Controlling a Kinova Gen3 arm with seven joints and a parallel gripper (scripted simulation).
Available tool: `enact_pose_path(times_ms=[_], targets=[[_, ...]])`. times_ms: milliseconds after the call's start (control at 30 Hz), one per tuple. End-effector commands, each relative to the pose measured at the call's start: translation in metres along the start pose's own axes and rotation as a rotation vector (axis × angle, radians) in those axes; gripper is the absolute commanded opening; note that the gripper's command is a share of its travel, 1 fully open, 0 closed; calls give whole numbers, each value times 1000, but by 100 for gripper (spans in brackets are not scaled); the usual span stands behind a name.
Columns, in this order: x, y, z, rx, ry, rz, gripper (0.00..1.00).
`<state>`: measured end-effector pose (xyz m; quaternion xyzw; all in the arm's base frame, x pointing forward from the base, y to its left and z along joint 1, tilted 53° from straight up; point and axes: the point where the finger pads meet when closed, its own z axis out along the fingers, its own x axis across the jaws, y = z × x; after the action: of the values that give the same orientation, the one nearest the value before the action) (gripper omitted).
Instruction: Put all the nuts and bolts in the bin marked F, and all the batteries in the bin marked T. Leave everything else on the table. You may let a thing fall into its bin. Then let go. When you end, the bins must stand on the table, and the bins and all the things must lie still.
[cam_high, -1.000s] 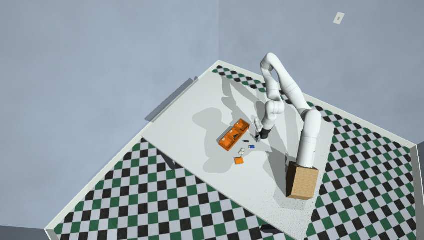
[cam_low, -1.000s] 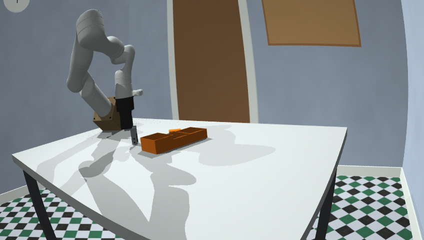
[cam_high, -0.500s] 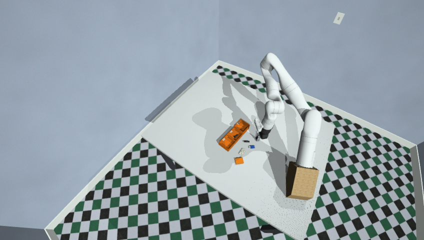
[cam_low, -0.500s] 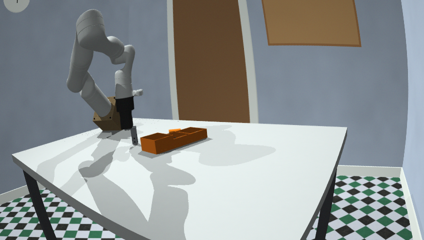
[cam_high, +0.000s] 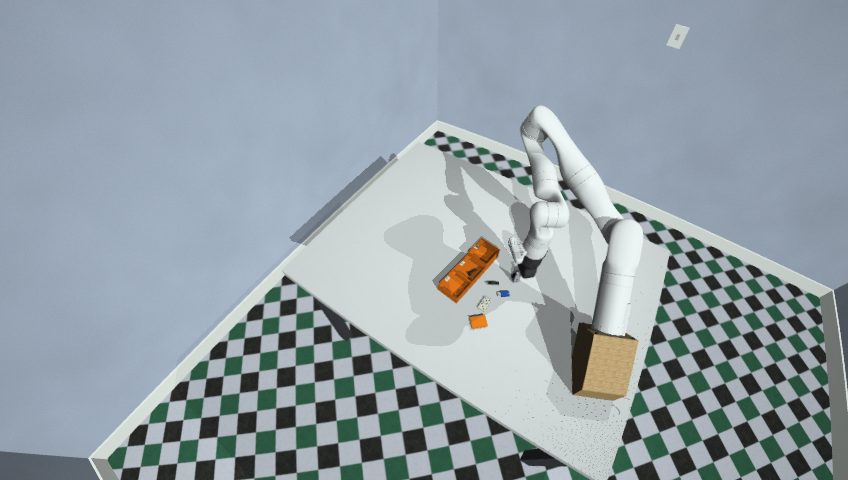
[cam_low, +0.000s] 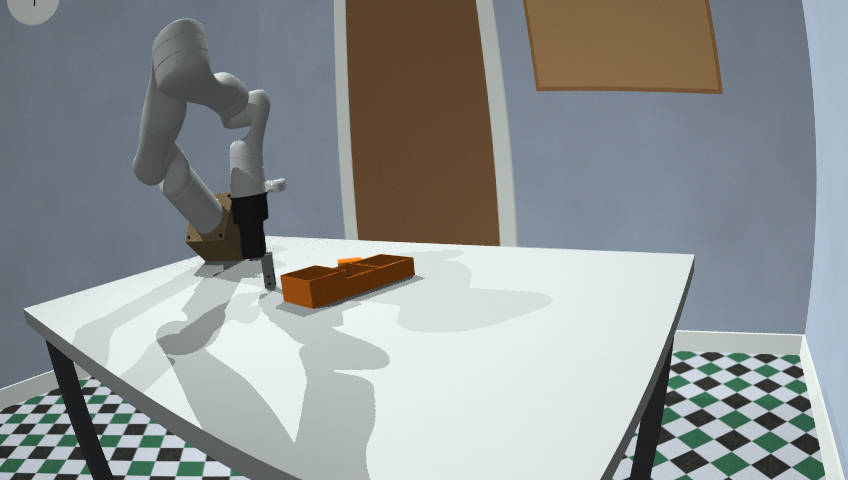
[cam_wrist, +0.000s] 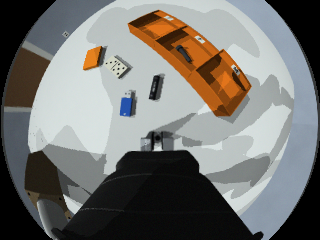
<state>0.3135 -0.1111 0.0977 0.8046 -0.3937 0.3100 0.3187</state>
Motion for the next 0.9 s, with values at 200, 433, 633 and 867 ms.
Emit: enact_pose_path(times_ms=[200, 433, 633, 867], targets=[[0, 0, -14, 1, 0, 0, 34], [0, 0, -37, 1, 0, 0, 34], [0, 0, -50, 1, 0, 0, 34], [0, 0, -60, 1, 0, 0, 34]])
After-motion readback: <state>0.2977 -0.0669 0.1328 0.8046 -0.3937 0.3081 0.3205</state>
